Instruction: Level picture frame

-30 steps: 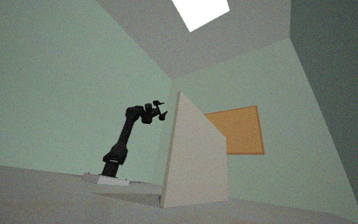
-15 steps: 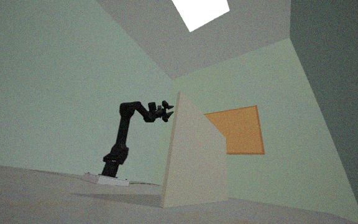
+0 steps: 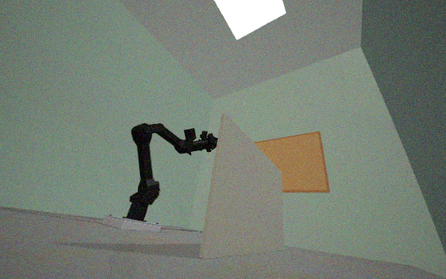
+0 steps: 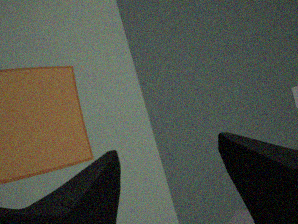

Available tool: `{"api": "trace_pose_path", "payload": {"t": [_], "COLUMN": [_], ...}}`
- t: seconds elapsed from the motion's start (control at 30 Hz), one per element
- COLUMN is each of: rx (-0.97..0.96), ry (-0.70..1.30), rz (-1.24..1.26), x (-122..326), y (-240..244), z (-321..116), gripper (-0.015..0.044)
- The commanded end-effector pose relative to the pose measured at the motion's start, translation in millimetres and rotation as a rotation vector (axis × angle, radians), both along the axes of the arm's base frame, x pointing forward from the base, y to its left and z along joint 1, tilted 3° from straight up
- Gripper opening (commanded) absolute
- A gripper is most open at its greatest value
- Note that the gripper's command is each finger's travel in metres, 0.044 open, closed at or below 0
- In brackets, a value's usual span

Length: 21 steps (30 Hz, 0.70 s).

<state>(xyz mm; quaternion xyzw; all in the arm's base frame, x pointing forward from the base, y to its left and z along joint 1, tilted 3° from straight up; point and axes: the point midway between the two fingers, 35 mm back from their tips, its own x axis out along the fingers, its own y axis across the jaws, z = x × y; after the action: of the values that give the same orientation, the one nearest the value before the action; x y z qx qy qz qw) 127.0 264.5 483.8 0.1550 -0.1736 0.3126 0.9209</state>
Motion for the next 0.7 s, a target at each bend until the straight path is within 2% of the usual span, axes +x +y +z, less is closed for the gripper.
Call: {"api": "trace_pose_path", "payload": {"t": [0.0, 0.37, 0.67], "rx": [0.219, 0.654, 1.094], "ry": [0.268, 0.573, 0.709], "rz": [-0.008, -0.083, -0.172], "x": [34, 69, 81], "y": [-39, -107, -166], "z": [-55, -138, -212], "gripper": [0.0260, 0.0260, 0.0260]}}
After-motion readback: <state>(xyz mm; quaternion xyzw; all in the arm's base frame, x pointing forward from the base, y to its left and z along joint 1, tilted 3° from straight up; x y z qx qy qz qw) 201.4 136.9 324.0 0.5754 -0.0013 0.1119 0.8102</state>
